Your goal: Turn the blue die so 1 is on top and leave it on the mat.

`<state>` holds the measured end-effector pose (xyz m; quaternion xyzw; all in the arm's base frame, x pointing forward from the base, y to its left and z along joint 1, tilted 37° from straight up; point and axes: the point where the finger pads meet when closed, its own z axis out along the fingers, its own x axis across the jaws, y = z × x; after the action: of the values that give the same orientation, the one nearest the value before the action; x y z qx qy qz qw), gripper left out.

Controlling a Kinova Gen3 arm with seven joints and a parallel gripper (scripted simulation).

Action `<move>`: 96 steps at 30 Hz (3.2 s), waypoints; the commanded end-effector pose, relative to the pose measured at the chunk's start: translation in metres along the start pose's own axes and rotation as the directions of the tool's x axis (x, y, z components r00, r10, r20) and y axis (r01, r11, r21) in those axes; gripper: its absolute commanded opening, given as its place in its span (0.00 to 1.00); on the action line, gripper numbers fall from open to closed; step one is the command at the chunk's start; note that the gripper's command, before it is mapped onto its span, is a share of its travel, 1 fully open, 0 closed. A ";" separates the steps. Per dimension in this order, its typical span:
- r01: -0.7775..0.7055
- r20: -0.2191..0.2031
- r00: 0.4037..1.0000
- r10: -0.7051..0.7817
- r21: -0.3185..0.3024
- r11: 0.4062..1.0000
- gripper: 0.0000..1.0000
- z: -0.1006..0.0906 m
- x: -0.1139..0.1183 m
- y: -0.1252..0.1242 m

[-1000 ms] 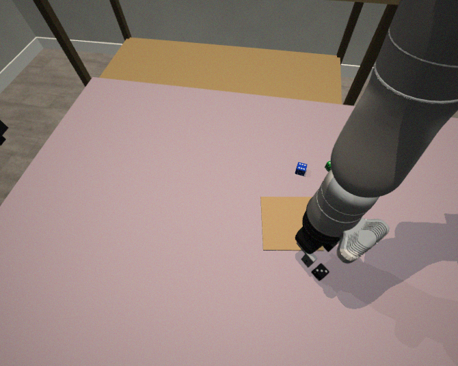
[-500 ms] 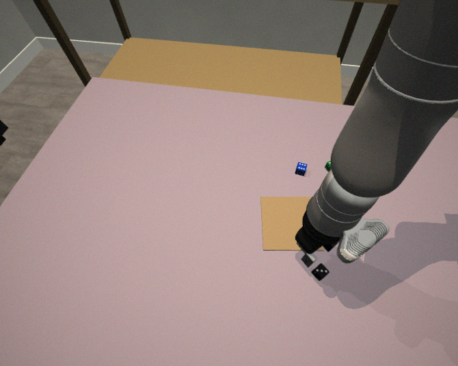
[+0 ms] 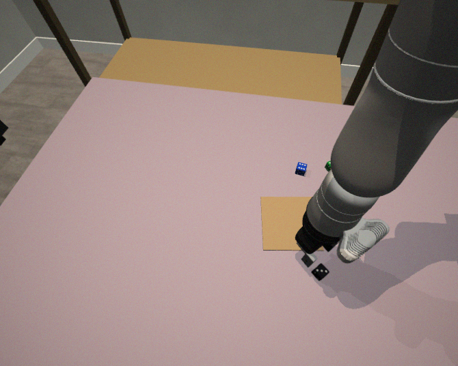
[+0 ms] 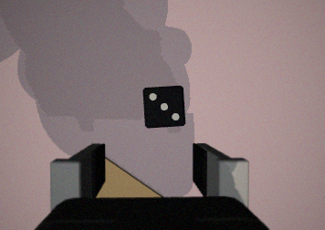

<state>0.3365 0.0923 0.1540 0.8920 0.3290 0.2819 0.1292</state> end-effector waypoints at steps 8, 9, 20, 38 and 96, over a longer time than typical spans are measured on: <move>0.000 -0.003 1.000 0.000 0.002 1.000 1.00 -0.001 0.000 0.000; 0.000 -0.003 1.000 0.000 0.002 1.000 1.00 -0.001 0.000 0.000; -0.004 -0.025 1.000 0.005 0.017 1.000 1.00 -0.005 0.000 0.000; -0.001 -0.030 1.000 0.001 0.003 1.000 1.00 -0.015 0.000 0.000; -0.001 -0.030 1.000 0.001 0.003 1.000 1.00 -0.101 -0.003 0.000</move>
<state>0.2757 0.0940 0.2321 0.8898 0.3291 0.2925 0.1201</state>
